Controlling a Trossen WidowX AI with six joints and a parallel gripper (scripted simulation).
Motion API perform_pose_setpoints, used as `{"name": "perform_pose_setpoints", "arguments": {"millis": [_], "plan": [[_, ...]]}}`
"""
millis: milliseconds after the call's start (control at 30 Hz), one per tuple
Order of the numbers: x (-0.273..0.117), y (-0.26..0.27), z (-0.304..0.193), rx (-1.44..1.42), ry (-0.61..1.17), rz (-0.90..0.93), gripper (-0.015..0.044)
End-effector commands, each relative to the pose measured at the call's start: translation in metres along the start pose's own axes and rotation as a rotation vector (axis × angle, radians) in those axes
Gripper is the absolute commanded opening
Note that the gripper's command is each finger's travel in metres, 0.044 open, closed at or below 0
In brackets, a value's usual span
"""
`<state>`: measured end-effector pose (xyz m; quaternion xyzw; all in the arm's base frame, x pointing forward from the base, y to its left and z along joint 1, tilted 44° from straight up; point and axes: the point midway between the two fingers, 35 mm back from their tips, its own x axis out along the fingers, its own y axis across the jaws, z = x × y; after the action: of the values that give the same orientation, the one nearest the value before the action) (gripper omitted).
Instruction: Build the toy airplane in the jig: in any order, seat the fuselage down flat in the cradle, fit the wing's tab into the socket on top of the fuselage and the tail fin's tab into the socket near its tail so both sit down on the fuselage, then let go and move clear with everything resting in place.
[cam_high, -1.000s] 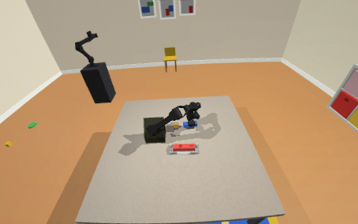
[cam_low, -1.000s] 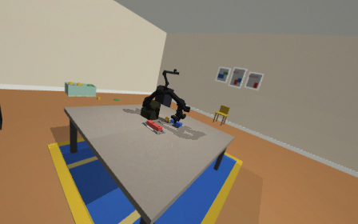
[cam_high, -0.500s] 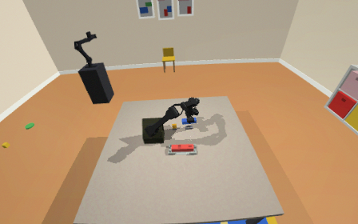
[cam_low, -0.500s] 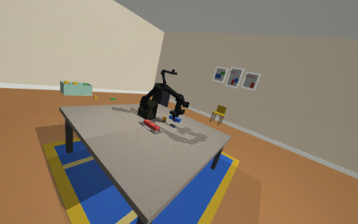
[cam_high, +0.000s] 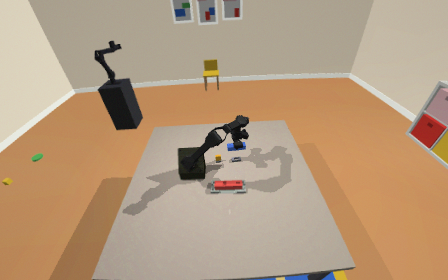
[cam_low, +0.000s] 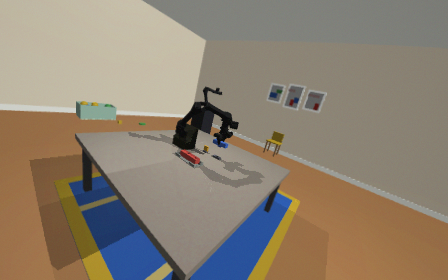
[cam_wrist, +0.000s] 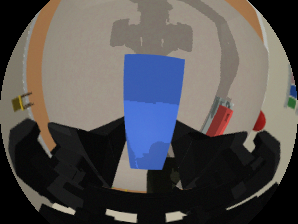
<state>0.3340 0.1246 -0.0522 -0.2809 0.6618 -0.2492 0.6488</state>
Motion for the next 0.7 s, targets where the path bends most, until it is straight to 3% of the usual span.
{"name": "perform_pose_setpoints", "arguments": {"millis": [0,667], "plan": [[-0.016,0.0,0.0,0.01,-0.004,0.008,0.0],[-0.02,-0.049,-0.002,-0.225,-0.007,0.02,0.0]]}}
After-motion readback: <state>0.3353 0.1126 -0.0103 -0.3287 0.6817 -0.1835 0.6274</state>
